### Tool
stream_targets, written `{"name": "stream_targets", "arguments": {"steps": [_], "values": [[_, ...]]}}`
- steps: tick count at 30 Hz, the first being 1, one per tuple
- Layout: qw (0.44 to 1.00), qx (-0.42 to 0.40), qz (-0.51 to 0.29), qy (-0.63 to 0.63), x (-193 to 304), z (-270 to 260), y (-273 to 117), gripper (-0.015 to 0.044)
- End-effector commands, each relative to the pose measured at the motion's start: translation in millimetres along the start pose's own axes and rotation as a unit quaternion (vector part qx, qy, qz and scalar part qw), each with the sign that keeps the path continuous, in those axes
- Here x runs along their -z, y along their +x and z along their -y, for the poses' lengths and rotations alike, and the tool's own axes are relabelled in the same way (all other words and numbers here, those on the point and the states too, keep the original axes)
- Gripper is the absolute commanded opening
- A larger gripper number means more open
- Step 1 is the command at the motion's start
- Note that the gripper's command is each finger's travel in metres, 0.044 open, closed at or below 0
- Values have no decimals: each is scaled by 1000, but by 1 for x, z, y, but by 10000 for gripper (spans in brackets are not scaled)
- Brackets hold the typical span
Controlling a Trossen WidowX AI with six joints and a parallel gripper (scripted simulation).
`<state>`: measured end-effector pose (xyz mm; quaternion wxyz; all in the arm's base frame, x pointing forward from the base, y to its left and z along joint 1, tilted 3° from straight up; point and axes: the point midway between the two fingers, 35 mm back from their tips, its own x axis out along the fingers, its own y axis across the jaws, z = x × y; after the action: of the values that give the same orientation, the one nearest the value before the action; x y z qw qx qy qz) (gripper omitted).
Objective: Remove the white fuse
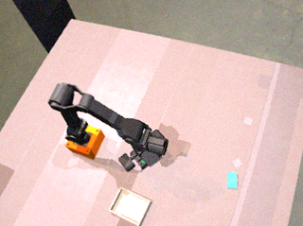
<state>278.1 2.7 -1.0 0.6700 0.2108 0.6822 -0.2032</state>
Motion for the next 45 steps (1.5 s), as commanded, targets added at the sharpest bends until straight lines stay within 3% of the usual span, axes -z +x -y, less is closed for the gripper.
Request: {"name": "stream_targets", "arguments": {"steps": [1,9,20,45], "values": [[1000,3,0,0,0,1,4,71],[1000,3,0,0,0,1,7,71],[1000,1,-1,0,1,0,6,0],[1000,1,-1,0,0,0,-5,0]]}}
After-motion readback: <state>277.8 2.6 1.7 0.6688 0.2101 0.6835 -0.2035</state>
